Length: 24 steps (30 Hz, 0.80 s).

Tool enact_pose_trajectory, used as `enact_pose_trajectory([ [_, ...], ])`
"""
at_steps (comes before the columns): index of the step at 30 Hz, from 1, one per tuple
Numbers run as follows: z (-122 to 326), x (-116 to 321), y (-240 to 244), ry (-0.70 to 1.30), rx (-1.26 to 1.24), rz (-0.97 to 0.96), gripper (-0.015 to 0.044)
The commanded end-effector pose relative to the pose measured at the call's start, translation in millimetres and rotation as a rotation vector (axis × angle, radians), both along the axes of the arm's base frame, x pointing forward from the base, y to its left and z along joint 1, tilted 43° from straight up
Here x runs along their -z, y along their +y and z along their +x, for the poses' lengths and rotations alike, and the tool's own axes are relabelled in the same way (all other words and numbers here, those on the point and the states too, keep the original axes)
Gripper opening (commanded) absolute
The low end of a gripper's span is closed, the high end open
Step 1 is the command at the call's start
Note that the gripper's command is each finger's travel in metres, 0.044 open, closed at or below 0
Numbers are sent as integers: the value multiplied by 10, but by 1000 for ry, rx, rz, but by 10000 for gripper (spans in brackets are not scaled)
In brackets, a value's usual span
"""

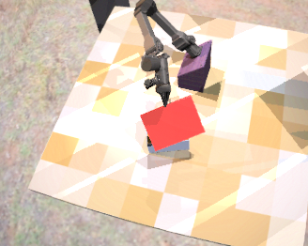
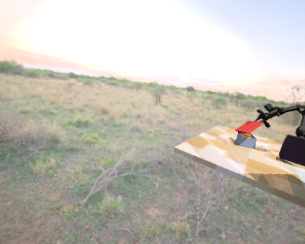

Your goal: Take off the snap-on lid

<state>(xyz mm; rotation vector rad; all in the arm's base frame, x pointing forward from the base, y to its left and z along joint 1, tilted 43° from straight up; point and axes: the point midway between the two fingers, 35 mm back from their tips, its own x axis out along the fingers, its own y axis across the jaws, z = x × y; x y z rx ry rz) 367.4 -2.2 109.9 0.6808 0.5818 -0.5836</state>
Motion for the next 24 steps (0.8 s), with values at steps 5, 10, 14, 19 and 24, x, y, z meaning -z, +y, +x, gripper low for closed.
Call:
enact_pose_trajectory([
  [5, -60, 101, 123, -8, -5, 8, 0],
  [10, -95, 163, 194, -8, -5, 8, 0],
  [14, -124, 213, 250, -7, -5, 8, 0],
  [19, -160, 276, 321, -7, -5, 9, 0],
  [24, -195, 338, 392, -7, -5, 9, 0],
])
